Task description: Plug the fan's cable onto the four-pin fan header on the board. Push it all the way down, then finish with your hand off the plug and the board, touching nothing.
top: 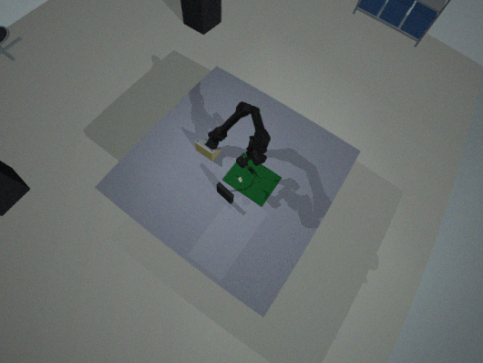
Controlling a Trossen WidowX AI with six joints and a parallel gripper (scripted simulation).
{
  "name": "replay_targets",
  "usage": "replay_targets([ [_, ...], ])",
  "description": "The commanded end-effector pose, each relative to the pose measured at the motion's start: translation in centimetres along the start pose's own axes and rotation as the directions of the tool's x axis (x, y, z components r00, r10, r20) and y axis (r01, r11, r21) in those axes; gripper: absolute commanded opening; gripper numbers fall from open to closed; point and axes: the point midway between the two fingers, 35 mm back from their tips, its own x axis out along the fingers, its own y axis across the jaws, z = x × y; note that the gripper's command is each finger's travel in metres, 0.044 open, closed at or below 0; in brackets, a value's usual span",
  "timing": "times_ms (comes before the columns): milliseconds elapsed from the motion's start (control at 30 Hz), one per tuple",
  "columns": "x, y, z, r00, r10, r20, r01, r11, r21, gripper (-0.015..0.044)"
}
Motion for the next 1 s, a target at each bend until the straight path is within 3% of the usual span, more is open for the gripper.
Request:
replay_targets([
  [0, 0.7, 2.8, -0.7, 0.999, 0.04, -0.013, -0.04, 0.999, 0.017, 0.044],
  [200, 2.0, 2.8, -0.5, 0.999, 0.038, -0.013, -0.038, 0.999, 0.017, 0.044],
  [467, 10.5, 3.3, -0.9, 0.999, 0.04, -0.018, -0.039, 0.999, 0.016, 0.044],
  [967, 12.4, 3.3, -0.8, 0.999, 0.039, -0.018, -0.039, 0.999, 0.016, 0.044],
])
